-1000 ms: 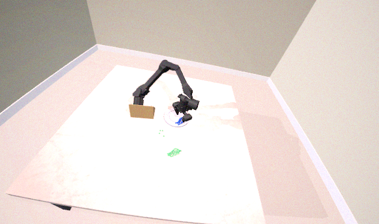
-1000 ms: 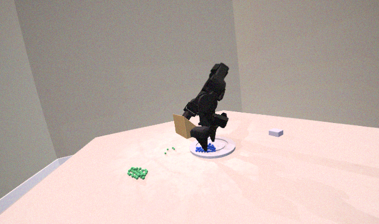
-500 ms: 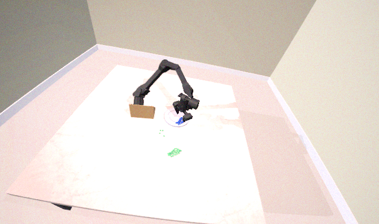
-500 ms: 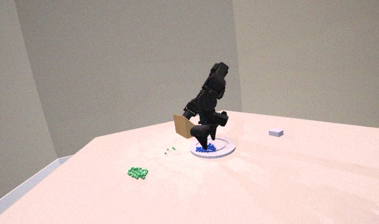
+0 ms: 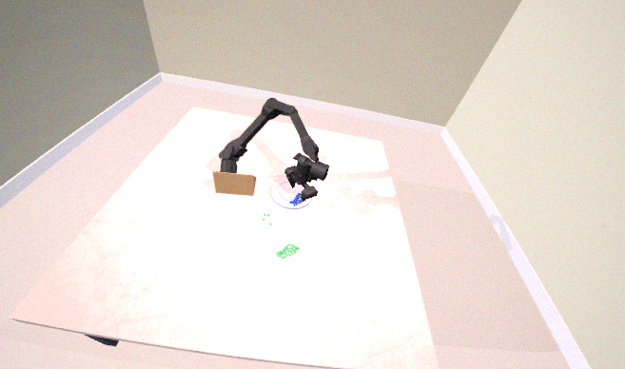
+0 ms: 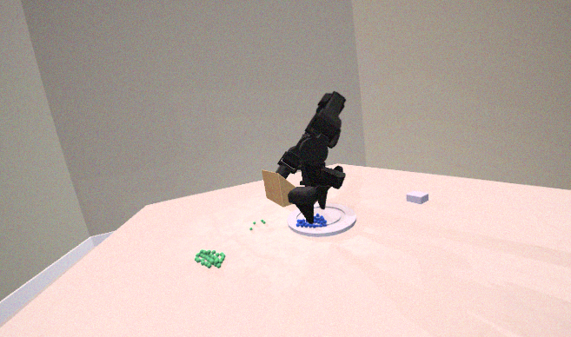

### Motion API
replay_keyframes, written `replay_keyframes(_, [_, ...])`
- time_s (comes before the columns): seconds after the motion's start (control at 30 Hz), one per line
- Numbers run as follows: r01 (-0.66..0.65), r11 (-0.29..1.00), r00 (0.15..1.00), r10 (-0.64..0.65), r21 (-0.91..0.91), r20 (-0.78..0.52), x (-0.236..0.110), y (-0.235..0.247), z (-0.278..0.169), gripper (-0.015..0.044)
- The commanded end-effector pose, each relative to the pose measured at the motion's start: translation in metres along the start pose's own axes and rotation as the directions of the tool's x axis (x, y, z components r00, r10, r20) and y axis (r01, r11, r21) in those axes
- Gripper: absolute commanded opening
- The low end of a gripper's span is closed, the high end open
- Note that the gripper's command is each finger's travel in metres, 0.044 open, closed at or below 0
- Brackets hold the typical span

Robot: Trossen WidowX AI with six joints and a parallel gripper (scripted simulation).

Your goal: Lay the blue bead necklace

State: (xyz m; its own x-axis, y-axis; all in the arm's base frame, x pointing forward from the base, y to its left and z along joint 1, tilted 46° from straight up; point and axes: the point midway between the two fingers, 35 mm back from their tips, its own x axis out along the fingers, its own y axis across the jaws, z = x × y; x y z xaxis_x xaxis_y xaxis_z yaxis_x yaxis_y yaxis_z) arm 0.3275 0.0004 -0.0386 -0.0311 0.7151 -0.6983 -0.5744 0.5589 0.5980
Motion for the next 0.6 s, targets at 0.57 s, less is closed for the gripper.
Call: replay_keyframes(0.57, [0.003,0.115,1.0,-0.005,0.993,-0.003,-0.025,-0.039,-0.019,0.038])
